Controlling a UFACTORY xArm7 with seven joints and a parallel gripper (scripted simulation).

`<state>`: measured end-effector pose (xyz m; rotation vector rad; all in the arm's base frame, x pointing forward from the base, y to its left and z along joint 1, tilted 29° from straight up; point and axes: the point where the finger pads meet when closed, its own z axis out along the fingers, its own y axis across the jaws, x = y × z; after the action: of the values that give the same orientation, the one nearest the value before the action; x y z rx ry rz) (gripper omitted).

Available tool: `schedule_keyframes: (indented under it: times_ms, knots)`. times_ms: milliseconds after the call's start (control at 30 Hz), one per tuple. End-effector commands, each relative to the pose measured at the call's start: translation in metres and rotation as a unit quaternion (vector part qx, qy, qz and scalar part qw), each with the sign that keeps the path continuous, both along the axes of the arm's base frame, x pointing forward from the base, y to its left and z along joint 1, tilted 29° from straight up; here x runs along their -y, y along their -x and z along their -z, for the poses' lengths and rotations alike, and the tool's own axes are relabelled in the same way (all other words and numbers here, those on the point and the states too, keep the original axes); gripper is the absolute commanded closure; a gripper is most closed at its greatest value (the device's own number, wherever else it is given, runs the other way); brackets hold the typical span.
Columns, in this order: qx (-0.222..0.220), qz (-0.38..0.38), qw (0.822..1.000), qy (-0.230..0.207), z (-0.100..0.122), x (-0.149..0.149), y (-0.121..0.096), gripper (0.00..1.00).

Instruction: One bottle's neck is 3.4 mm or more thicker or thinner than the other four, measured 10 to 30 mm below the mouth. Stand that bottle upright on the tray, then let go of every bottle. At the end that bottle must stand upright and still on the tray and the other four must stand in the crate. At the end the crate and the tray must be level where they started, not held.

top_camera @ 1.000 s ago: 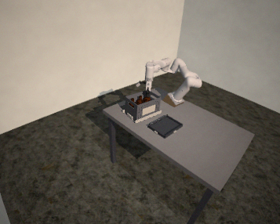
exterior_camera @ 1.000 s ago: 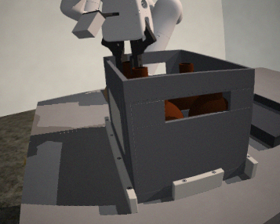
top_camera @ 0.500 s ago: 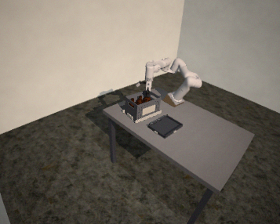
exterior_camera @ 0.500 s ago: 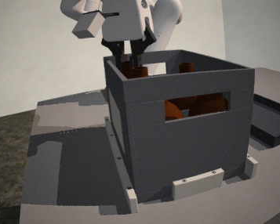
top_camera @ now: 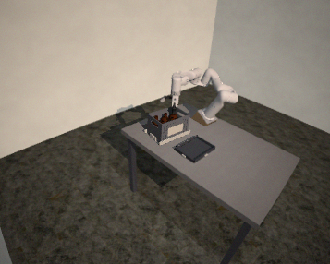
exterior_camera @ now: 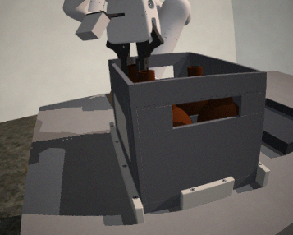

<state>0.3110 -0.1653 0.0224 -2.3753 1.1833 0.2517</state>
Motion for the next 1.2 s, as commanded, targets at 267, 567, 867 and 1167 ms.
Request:
schedule_keyframes:
  times_ms: [267,567,867,1167]
  knots:
    - [0.001,0.001,1.0,0.001,-0.0011,0.0012,-0.0005,0.35]
    - [0.001,0.001,1.0,0.001,-0.0011,0.0012,-0.0005,0.35]
    - [0.001,0.001,1.0,0.001,-0.0011,0.0012,-0.0005,0.35]
    - [0.001,0.001,1.0,0.001,-0.0011,0.0012,-0.0005,0.35]
